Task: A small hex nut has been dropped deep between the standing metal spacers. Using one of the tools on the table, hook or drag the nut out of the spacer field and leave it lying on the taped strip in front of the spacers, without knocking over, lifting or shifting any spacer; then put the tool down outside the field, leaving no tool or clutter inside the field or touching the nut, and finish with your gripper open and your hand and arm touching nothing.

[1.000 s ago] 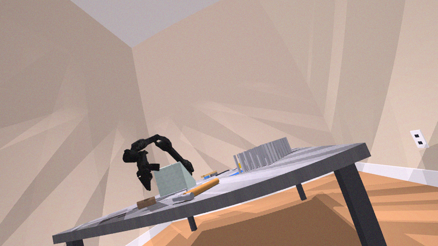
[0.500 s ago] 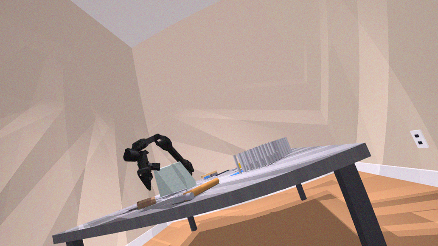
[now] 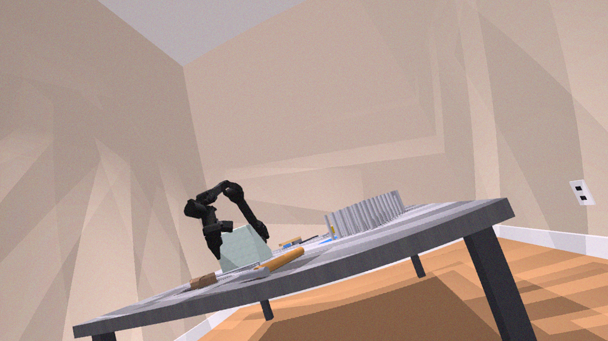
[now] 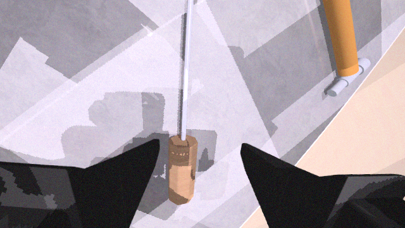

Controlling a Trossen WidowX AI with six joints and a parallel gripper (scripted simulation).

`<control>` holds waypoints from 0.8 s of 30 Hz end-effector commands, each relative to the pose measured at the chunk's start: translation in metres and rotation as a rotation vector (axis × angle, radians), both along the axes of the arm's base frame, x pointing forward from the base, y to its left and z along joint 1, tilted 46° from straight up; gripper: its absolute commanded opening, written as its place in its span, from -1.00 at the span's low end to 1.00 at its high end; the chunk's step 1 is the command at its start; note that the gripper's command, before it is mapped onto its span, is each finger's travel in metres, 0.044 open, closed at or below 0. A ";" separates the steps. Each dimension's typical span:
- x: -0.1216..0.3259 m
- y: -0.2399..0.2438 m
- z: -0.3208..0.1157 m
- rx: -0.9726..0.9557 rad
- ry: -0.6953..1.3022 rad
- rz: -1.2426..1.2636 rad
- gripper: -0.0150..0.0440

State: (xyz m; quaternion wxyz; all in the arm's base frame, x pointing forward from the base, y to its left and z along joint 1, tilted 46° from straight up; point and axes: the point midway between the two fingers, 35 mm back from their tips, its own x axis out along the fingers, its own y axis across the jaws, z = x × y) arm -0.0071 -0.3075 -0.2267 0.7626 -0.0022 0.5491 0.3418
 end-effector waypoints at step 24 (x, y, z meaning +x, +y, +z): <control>0.002 0.017 -0.016 0.002 -0.003 -0.007 0.46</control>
